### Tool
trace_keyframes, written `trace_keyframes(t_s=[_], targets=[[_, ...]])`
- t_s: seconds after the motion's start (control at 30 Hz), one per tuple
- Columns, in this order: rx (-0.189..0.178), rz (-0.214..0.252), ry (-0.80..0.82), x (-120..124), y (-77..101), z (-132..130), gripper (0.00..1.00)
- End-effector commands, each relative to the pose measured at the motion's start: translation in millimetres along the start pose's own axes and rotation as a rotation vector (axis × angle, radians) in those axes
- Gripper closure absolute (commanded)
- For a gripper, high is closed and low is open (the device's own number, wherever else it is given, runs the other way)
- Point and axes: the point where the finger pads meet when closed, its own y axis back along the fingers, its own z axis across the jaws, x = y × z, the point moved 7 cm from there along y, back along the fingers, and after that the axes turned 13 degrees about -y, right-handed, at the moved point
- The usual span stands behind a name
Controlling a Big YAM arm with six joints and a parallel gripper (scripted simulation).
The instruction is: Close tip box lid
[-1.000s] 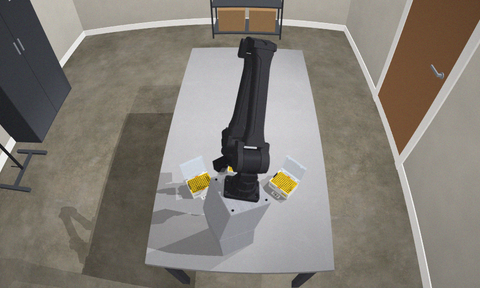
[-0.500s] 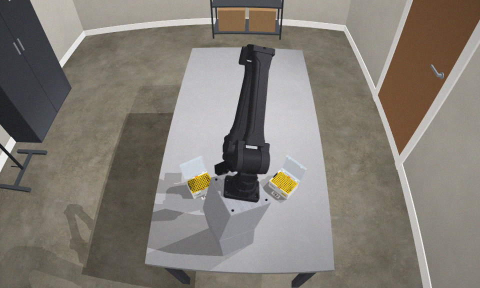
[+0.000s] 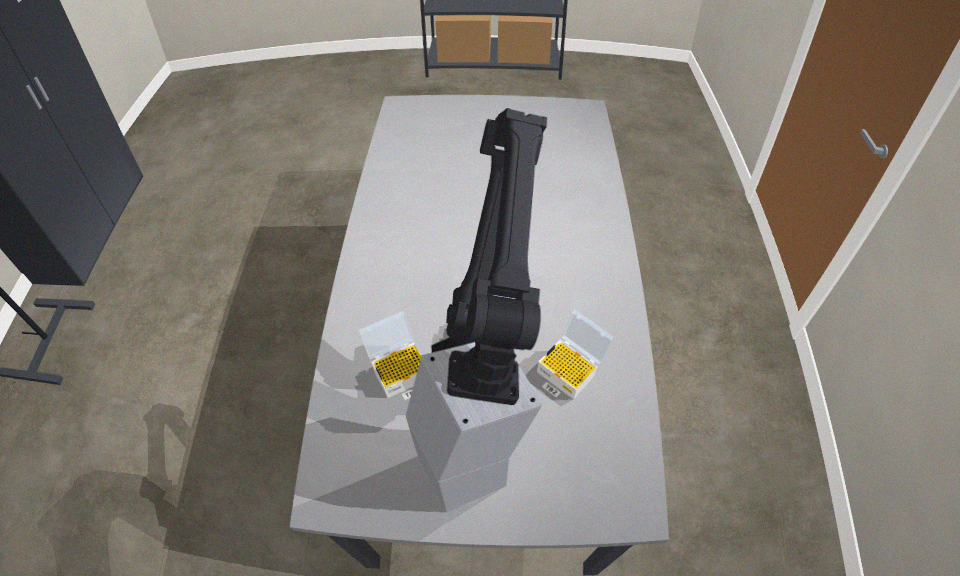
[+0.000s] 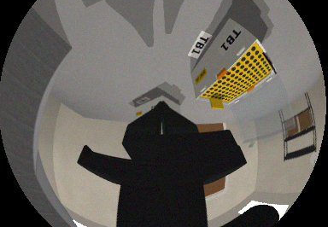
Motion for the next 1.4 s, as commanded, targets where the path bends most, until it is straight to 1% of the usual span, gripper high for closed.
trace_keyframes(t_s=[0.0,0.17,0.23,0.27,0.3,0.33,0.43,0.47,1.37], targets=[[-0.001,-0.004,0.022,-7,-15.3,5,1.00],[-0.001,-0.004,0.022,-19,-36.8,8,1.00],[-0.001,-0.004,0.022,-19,-36.8,8,1.00],[0.014,-0.009,0.038,-24,-34.0,7,1.00],[0.042,-0.010,0.017,-22,-29.6,-9,1.00],[0.033,-0.010,0.023,-20,-28.3,-4,1.00],[0.020,-0.007,0.020,-18,-30.8,-1,1.00],[0.000,-0.004,0.029,-17,-30.7,9,1.00],[0.000,-0.004,0.029,-17,-30.7,9,1.00]])
